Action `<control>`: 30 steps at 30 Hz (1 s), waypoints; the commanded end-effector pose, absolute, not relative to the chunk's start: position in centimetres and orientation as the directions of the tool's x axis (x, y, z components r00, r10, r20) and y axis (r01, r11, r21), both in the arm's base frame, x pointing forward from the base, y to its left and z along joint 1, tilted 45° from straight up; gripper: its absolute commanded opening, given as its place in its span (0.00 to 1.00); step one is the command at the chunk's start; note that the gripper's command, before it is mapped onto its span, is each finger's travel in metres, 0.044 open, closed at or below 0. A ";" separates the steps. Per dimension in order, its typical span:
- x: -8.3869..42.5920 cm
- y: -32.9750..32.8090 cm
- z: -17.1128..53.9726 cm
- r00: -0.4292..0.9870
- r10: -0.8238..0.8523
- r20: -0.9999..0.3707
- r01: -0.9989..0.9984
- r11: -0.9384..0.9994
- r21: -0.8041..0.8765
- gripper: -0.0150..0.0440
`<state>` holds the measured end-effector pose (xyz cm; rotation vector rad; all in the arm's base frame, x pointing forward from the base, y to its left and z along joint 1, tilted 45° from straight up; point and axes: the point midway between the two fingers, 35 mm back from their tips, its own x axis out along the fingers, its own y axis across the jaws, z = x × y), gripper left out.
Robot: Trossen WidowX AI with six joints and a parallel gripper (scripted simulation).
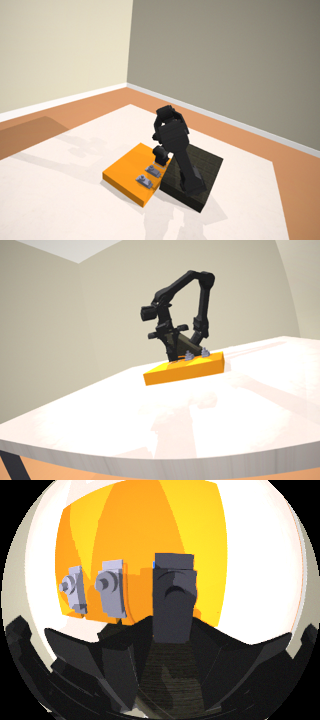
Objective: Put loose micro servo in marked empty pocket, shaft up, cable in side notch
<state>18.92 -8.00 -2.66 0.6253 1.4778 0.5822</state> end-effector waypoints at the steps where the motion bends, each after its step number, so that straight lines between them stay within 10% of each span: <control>1: 18.8 -8.0 -2.6 0.012 0.698 -0.716 0.018 0.716 0.698 0.25; 30: 18.7 -6.7 -3.9 0.013 0.698 -0.716 0.018 0.715 0.699 0.25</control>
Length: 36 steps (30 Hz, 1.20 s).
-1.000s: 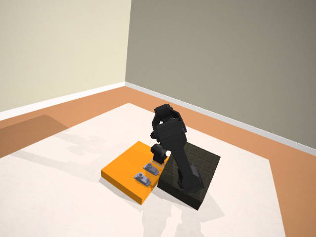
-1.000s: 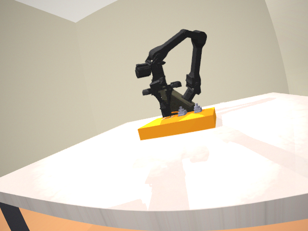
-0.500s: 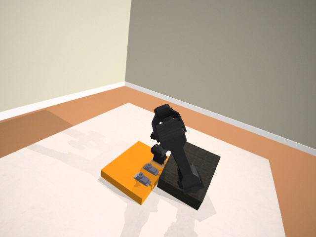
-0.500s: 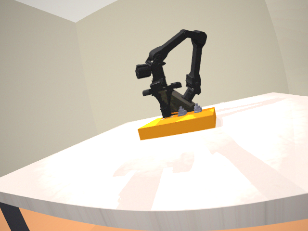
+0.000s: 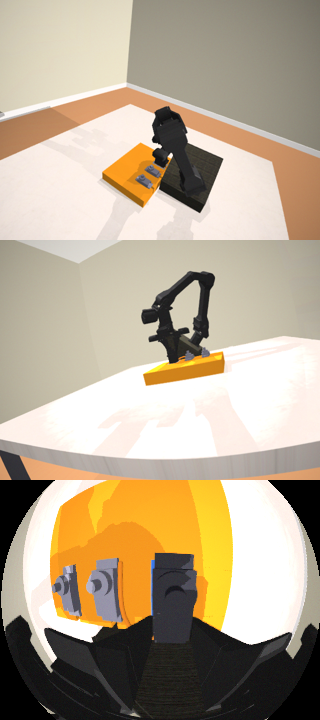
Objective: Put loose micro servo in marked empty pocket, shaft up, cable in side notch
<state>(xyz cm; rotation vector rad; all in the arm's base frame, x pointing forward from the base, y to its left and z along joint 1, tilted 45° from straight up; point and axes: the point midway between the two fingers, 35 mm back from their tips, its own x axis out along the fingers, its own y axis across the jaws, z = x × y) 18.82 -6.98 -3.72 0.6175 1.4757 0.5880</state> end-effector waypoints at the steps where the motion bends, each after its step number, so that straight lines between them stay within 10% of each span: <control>1: 18.7 -6.6 -4.0 0.013 0.699 -0.715 0.018 0.715 0.699 0.25; 36: 18.8 -4.7 -5.9 0.013 0.699 -0.715 0.018 0.715 0.699 0.25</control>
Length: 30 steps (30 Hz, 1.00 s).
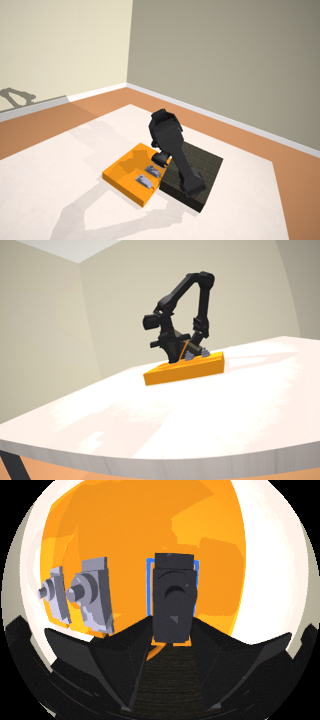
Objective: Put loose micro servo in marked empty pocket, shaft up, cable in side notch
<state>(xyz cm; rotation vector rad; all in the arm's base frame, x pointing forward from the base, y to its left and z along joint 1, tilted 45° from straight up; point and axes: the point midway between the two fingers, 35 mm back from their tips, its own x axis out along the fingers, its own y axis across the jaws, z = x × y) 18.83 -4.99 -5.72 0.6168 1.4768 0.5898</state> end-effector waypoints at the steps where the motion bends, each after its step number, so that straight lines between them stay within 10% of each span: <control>1: 18.8 -4.7 -6.0 0.013 0.699 -0.715 0.018 0.715 0.699 0.25; 6: 18.8 -4.4 -6.3 0.013 0.699 -0.715 0.018 0.714 0.700 0.25; 13: 18.8 -4.6 -6.1 0.013 0.699 -0.715 0.018 0.715 0.699 0.57; 23: 18.8 -7.0 -3.6 0.012 0.698 -0.716 0.018 0.715 0.698 0.57; 30: 22.6 -8.9 -2.6 0.020 0.694 -0.720 0.019 0.720 0.694 0.88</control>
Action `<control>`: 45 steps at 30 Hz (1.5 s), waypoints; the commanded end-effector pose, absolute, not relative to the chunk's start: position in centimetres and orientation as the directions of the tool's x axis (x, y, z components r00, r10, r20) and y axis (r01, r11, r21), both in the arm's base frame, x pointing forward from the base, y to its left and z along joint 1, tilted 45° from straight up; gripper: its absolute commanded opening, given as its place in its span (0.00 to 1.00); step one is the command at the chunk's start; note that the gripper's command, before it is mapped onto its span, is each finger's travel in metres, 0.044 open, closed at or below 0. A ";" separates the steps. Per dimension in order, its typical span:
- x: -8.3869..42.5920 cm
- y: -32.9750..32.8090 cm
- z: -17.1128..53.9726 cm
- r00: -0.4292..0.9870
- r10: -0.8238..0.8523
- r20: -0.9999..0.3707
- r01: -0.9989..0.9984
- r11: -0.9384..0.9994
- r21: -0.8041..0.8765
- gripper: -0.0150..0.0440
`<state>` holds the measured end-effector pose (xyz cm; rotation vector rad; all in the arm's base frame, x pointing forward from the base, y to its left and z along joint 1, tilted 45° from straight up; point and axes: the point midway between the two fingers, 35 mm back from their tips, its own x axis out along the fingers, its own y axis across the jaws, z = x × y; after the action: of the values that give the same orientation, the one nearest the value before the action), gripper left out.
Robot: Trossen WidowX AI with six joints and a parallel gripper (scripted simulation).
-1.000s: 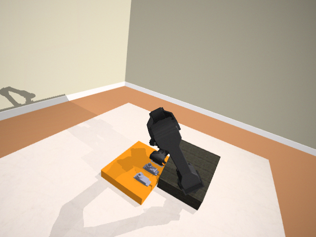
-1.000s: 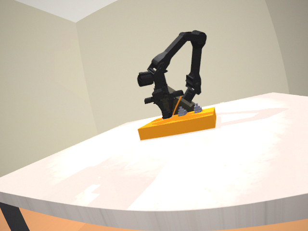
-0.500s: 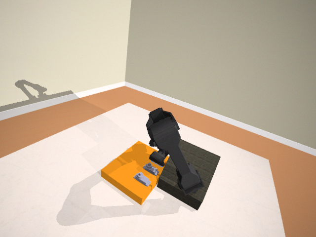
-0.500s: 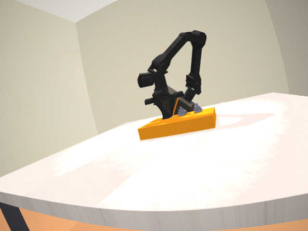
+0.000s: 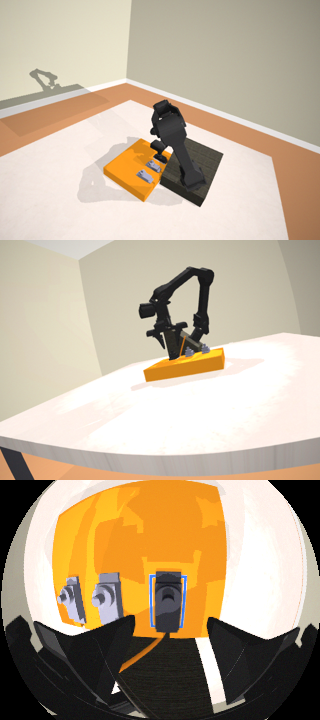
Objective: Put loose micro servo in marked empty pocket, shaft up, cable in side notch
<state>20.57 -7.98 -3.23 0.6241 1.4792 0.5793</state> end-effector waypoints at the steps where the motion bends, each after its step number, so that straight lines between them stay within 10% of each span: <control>1: 23.4 -9.3 -2.2 0.020 0.694 -0.720 0.019 0.719 0.694 0.93; 10: 29.6 -11.7 1.0 0.016 0.697 -0.716 0.014 0.716 0.698 1.00; 45: 28.5 -15.0 4.4 0.027 0.689 -0.725 0.002 0.725 0.689 1.00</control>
<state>28.52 -15.10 4.45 0.6069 1.4598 0.5770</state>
